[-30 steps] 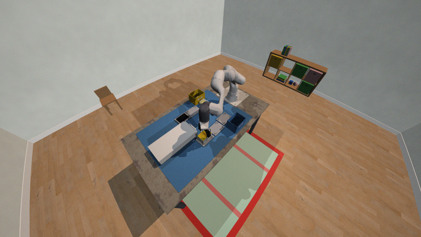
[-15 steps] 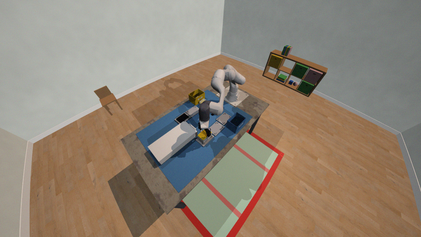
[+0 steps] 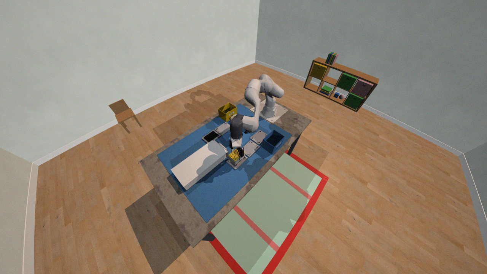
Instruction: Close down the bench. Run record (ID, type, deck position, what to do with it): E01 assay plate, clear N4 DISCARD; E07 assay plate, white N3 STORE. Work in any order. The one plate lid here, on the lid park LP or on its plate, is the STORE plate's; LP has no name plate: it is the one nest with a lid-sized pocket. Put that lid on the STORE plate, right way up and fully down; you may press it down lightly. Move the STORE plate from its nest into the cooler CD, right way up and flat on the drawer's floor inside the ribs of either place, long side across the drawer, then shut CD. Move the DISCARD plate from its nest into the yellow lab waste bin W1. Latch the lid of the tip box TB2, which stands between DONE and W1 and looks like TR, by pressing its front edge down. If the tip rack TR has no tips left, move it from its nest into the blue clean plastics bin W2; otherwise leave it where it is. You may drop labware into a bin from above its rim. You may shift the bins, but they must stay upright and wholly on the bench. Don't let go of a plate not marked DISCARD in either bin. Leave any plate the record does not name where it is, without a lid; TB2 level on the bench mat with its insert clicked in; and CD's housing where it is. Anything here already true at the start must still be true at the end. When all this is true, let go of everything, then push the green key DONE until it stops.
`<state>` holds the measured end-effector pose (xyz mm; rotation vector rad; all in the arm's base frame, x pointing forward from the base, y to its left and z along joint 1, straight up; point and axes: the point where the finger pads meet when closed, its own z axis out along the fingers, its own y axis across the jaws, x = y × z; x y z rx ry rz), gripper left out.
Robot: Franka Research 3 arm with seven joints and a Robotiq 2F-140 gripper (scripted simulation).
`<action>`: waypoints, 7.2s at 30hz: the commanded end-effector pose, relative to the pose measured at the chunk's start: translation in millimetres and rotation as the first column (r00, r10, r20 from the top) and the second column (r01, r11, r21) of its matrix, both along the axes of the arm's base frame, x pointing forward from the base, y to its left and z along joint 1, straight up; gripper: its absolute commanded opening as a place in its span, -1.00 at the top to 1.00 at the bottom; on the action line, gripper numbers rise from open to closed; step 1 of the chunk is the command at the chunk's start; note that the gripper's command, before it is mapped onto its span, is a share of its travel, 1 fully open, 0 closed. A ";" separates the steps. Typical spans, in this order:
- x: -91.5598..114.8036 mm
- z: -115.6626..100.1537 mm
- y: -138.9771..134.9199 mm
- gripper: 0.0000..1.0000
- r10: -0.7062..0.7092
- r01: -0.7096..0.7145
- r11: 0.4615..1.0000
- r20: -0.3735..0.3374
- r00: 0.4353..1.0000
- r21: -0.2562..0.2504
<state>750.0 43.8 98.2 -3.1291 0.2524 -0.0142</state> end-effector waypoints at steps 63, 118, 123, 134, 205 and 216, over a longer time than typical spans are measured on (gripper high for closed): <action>-0.9 80.2 -1.3 1.00 0.001 -0.001 1.000 -0.001 1.000 0.002; -1.0 91.5 -1.3 1.00 0.001 -0.001 1.000 -0.001 1.000 0.002; -1.0 91.5 -1.3 1.00 0.001 -0.001 1.000 -0.001 1.000 0.002; -1.0 91.5 -1.3 1.00 0.001 -0.001 1.000 -0.001 1.000 0.002; -124.4 90.8 73.0 1.00 -0.033 0.033 0.999 -0.002 0.999 0.002; -144.9 90.7 85.4 1.00 -0.033 0.033 0.999 -0.002 0.999 0.002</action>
